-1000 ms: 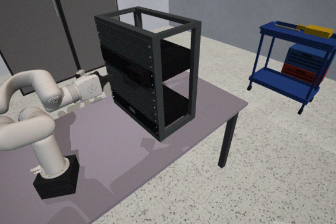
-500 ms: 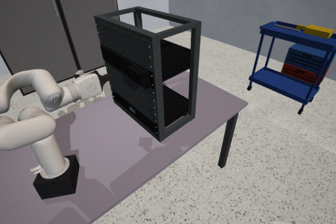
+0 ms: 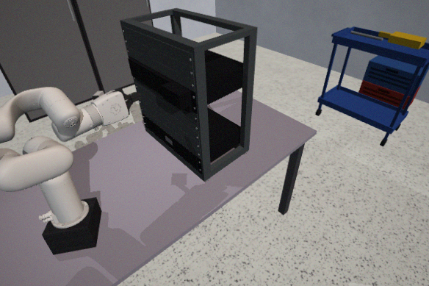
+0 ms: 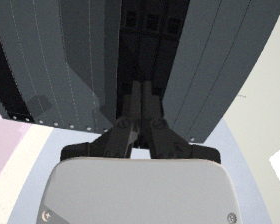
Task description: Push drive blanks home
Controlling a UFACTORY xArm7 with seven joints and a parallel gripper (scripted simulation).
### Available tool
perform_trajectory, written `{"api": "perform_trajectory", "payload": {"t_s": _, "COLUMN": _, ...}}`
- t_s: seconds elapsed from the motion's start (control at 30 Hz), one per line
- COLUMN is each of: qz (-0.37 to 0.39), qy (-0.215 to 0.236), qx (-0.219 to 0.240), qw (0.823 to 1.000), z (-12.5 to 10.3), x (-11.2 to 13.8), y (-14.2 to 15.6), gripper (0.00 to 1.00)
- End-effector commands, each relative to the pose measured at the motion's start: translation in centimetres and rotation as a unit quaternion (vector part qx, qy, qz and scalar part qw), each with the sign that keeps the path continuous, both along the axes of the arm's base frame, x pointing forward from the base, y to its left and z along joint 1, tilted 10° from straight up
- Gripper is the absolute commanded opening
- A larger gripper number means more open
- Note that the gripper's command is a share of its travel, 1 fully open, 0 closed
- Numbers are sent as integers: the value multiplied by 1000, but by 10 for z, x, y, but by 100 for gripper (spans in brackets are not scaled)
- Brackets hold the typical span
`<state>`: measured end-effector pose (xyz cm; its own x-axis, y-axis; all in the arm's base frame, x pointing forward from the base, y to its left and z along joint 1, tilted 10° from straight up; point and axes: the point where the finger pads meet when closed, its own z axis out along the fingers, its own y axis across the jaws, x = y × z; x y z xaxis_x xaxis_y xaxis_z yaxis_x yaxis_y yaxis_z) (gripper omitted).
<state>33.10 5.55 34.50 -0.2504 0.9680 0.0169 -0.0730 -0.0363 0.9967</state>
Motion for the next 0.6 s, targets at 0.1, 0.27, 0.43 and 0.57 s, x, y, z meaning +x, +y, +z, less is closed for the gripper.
{"api": "perform_trajectory", "payload": {"t_s": 0.1, "qz": 24, "qy": 15, "qx": -8, "qw": 1000, "z": -9, "x": -1, "y": 18, "gripper": 0}}
{"api": "perform_trajectory", "payload": {"t_s": 0.27, "qz": 47, "qy": 30, "qx": -20, "qw": 998, "z": -19, "x": -3, "y": 35, "gripper": 0}}
{"api": "perform_trajectory", "payload": {"t_s": 0.43, "qz": 63, "qy": 40, "qx": -28, "qw": 997, "z": -25, "x": -5, "y": 48, "gripper": 0}}
{"api": "perform_trajectory", "payload": {"t_s": 0.57, "qz": 87, "qy": 54, "qx": -39, "qw": 994, "z": -36, "x": -10, "y": 65, "gripper": 0}}
